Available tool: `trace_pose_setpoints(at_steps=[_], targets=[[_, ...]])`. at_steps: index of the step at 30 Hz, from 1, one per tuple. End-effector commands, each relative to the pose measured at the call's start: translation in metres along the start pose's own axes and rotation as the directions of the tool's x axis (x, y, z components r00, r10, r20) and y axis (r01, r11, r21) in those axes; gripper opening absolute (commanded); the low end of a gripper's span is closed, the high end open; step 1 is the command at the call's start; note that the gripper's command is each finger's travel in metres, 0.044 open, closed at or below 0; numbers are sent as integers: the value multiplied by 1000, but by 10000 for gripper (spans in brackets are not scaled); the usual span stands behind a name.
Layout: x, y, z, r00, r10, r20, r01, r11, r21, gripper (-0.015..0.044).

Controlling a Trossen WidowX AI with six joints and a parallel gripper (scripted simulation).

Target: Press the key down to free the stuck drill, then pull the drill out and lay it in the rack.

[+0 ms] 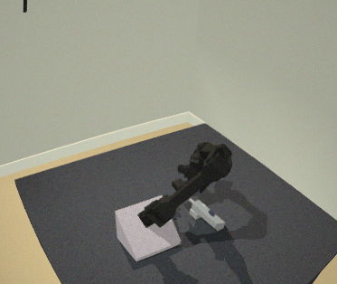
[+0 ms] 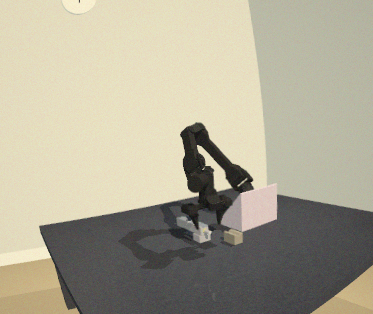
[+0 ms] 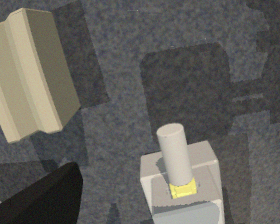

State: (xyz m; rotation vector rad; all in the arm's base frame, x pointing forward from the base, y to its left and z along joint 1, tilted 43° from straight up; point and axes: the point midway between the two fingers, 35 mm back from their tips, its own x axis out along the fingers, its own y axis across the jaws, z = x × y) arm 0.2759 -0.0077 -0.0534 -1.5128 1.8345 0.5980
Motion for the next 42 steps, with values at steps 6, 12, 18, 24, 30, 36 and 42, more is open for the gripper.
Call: trace_pose_setpoints(at_steps=[6, 12, 18, 24, 30, 36, 42], targets=[[8, 5, 7, 1000, 11, -1, -11, 997, -81, 440], [8, 5, 7, 1000, 11, -1, -11, 997, -81, 440], [12, 5, 6, 1000, 11, -1, -11, 997, -81, 440], [21, 4, 4, 1000, 10, -1, -10, 997, -81, 440], [31, 4, 1, 1000, 10, -1, -10, 997, -81, 440], [40, 4, -1, 1000, 10, -1, -10, 997, -81, 440], [49, 4, -4, 1000, 10, -3, -10, 997, -81, 440]])
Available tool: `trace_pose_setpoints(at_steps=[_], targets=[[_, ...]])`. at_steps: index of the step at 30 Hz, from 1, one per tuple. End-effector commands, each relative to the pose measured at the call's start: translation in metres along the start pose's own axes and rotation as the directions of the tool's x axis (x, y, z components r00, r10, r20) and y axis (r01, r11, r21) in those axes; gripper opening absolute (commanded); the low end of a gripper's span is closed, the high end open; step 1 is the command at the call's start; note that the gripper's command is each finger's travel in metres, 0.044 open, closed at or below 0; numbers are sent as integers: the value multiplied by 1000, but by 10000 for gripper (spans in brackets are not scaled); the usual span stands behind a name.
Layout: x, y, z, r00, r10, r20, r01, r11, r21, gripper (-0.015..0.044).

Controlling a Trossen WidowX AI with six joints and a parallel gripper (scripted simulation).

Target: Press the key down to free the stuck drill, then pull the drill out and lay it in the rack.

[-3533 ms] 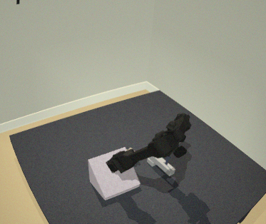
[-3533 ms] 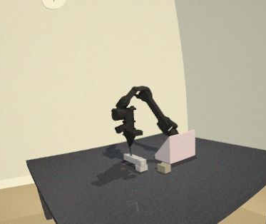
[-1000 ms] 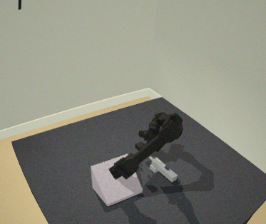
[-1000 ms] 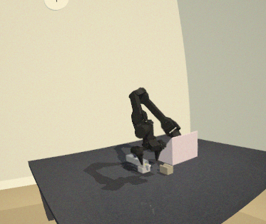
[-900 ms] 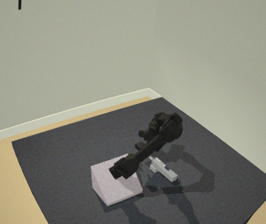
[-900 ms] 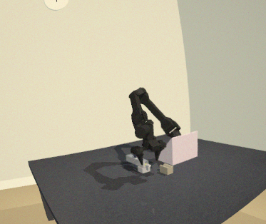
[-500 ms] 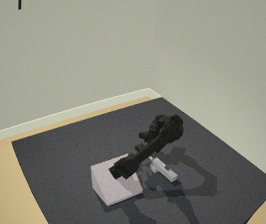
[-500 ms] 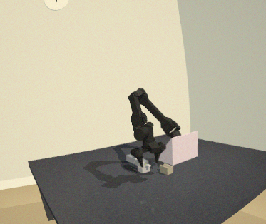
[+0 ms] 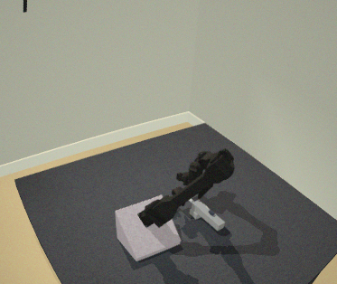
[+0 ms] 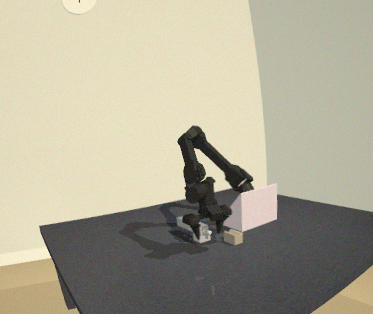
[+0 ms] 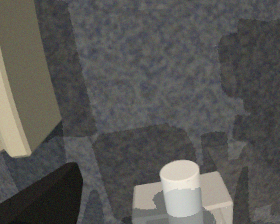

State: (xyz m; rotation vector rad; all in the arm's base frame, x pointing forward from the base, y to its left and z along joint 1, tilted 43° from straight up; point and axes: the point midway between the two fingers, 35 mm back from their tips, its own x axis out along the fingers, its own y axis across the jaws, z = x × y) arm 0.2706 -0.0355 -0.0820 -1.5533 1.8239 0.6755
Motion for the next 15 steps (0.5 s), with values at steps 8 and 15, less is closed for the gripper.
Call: trace_pose_setpoints(at_steps=[8, 15], targets=[[19, 4, -6, 1000, 11, -13, -11, 1000, -10, 440], [15, 2, -5, 1000, 5, -5, -5, 1000, -1, 414]])
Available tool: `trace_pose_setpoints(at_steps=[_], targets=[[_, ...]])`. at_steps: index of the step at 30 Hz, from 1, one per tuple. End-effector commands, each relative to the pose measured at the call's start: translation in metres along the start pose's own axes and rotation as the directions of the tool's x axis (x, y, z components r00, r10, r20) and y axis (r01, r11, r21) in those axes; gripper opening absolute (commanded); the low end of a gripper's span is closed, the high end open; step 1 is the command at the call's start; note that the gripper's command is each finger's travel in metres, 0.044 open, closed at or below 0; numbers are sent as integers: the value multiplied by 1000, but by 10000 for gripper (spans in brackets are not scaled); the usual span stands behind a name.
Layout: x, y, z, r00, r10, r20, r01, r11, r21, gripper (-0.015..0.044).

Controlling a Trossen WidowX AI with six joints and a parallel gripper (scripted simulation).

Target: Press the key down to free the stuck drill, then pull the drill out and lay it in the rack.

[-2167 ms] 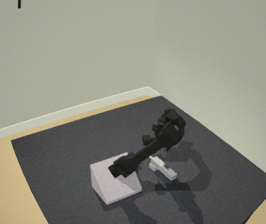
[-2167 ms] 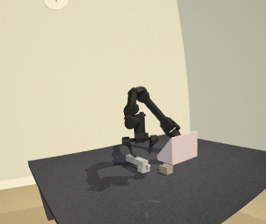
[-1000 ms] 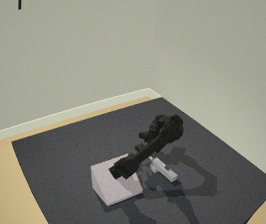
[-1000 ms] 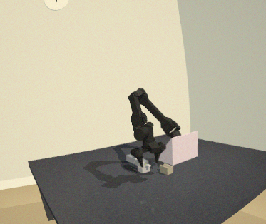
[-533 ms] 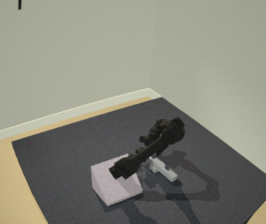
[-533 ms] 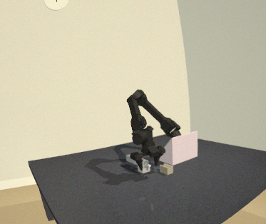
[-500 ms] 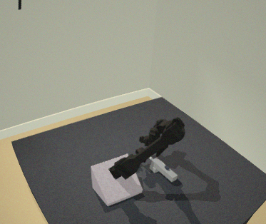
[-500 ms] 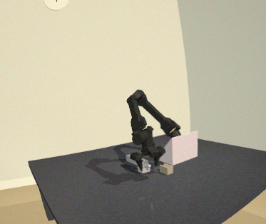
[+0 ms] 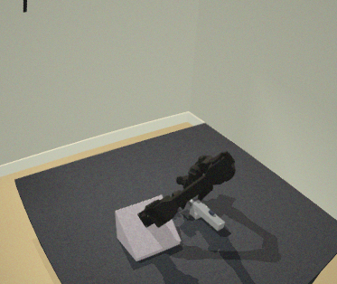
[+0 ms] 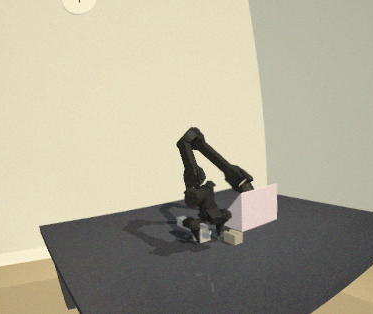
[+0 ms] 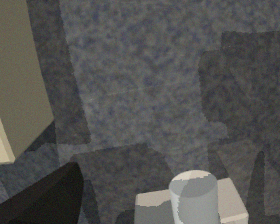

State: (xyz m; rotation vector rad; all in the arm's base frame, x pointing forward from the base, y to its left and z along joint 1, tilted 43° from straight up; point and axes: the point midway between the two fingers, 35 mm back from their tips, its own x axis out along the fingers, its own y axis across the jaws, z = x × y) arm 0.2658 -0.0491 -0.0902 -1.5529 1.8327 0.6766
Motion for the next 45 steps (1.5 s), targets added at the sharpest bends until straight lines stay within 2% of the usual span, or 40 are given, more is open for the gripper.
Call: trace_pose_setpoints(at_steps=[1, 15, 18, 45], targets=[[0, 0, 0, 1000, -1, 0, 1, 1000, 0, 387], [0, 0, 0, 1000, -1, 0, 1, 1000, 0, 20], [0, 0, 0, 1000, -1, 0, 1, 1000, 0, 0], [1, 1, 25, 1000, 5, -6, -5, 1000, -8, 0]])
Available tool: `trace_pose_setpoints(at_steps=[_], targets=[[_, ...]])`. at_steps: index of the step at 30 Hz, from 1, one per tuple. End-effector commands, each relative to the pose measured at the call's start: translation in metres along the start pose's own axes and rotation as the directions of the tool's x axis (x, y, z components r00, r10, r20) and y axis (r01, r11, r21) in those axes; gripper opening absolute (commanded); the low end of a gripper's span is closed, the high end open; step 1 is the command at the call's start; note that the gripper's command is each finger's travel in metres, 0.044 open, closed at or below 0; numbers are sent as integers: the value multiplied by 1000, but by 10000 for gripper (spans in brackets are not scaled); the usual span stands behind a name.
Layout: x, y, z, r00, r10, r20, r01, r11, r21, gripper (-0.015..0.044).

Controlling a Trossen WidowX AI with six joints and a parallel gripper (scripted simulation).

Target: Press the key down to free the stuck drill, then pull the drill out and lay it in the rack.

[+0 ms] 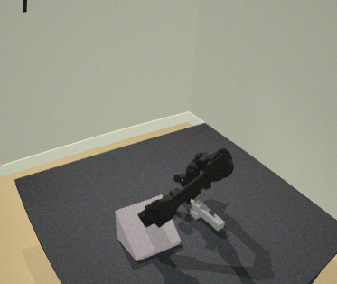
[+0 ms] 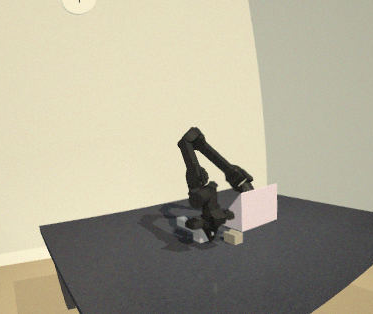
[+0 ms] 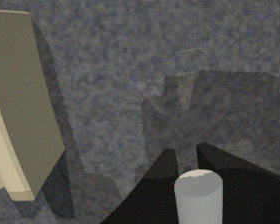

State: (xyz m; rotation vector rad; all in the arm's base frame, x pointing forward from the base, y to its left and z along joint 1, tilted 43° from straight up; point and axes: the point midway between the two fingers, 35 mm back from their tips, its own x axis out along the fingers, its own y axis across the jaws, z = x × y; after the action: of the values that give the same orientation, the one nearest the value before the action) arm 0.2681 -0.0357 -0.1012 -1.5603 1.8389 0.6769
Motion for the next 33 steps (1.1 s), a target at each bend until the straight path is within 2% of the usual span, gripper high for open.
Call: trace_pose_setpoints(at_steps=[1, 15, 31, 33], targets=[[2, 1, 9, 1000, 4, 2, -4, 1000, -3, 0], [2, 2, 30, 1000, 4, 3, -3, 1000, -3, 0], [1, 0, 21, 1000, 3, 3, -3, 1000, -3, 420], [2, 0, 20, 1000, 4, 2, -4, 1000, -3, 440]])
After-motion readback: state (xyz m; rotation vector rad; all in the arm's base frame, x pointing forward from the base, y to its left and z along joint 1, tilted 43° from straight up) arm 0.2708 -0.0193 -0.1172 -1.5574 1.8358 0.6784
